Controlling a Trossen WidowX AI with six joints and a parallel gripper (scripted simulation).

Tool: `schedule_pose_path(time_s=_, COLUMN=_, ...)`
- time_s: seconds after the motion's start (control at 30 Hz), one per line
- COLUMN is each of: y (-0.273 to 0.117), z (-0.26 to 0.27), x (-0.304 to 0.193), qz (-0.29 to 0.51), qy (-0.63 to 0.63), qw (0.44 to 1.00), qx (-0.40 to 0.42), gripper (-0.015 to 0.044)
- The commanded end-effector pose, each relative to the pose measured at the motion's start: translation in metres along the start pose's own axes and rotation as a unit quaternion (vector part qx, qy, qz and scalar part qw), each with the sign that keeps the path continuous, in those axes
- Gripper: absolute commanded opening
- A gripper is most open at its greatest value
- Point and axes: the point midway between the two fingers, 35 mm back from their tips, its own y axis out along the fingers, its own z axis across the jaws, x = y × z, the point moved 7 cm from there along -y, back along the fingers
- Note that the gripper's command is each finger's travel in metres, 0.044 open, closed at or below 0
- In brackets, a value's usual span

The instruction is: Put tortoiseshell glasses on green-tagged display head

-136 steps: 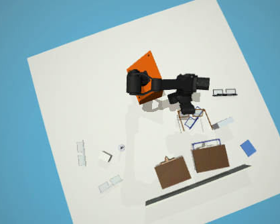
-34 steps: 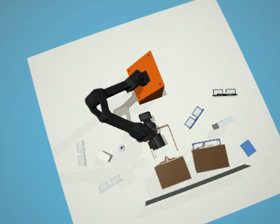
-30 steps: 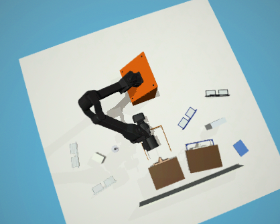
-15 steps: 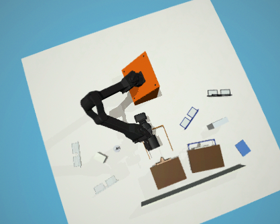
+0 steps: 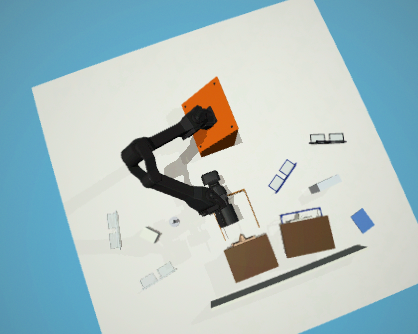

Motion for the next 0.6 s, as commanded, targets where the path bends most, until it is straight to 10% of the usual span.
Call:
schedule_pose_path(time_s=0.0, y=0.0, z=0.008, x=0.0, qz=0.002, qy=0.0, qw=1.0, qx=0.004, gripper=0.0)
schedule_pose_path(time_s=0.57, y=0.0, z=0.029, x=0.001, qz=0.002, qy=0.0, qw=1.0, qx=-0.002, gripper=0.0)
